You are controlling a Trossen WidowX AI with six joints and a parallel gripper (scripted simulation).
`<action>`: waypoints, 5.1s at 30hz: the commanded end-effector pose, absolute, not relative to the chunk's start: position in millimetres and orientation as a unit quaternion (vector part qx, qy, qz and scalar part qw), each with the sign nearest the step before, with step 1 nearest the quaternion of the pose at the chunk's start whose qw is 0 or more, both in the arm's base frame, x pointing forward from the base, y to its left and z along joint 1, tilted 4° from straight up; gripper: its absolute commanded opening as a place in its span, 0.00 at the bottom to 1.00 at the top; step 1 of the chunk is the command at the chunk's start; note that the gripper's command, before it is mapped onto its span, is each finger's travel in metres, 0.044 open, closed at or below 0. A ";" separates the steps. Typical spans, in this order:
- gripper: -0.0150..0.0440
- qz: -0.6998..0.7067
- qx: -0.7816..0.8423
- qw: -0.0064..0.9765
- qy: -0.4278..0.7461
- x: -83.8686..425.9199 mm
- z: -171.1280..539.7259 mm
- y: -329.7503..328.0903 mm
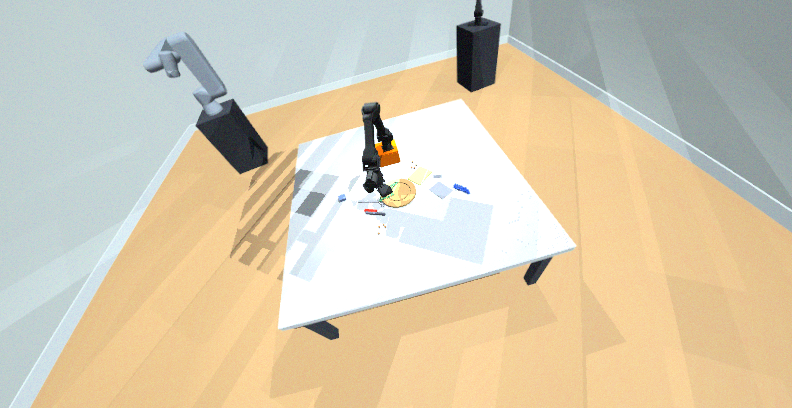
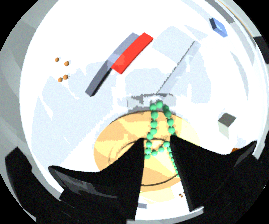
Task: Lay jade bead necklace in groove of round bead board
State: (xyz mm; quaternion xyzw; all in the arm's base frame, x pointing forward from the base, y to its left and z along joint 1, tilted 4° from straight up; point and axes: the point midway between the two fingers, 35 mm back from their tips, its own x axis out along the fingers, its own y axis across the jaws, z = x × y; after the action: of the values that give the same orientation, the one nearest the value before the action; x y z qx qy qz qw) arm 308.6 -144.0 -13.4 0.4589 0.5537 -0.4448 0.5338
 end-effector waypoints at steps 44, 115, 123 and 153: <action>0.46 -0.466 0.474 0.514 0.542 307.3 -56.2 -144.1; 0.25 -0.464 0.475 0.514 0.543 325.2 -27.4 -93.0; 0.25 -0.464 0.476 0.514 0.543 327.8 -29.5 -81.7; 0.25 -0.464 0.476 0.513 0.543 327.2 -50.0 -80.8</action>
State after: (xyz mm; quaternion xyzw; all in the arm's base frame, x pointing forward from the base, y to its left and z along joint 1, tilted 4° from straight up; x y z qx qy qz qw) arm 330.9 -82.2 -45.3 0.4762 0.5391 -0.4608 0.5199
